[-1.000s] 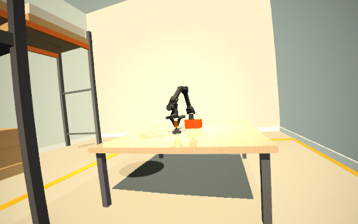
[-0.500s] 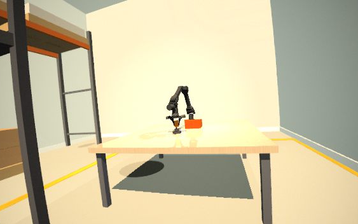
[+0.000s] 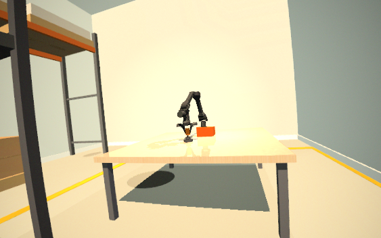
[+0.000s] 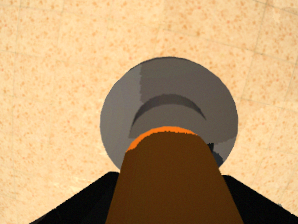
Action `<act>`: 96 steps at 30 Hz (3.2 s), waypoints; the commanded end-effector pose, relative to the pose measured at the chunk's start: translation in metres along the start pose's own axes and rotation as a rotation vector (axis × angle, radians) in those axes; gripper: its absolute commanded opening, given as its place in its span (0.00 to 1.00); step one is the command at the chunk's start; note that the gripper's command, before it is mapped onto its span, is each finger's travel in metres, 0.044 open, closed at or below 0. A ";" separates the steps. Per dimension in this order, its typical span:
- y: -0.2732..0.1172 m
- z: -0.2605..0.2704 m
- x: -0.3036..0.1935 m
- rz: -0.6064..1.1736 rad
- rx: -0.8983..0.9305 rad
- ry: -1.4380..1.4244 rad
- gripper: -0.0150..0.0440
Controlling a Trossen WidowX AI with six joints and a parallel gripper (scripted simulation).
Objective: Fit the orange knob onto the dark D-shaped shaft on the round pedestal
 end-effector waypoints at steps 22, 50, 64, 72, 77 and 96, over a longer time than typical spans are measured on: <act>0.000 -0.002 0.003 -0.008 -0.005 -0.003 0.25; -0.001 -0.001 0.001 -0.008 -0.006 -0.213 0.25; 0.001 -0.002 0.003 -0.008 -0.006 -0.213 0.25; 0.001 -0.002 0.003 -0.008 -0.006 -0.213 0.25; -0.002 -0.001 0.002 -0.008 -0.006 -0.213 0.25; -0.004 0.000 -0.002 -0.007 -0.007 -0.422 0.25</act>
Point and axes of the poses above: the point midway between the two fingers, 35 mm back from their tips, its own y axis out along the fingers, its own z axis across the jaws, x = y × z, the point moved 10 cm from there along -y, back along the fingers, and after that the axes turned 5 degrees about y, right-handed, at the moved point
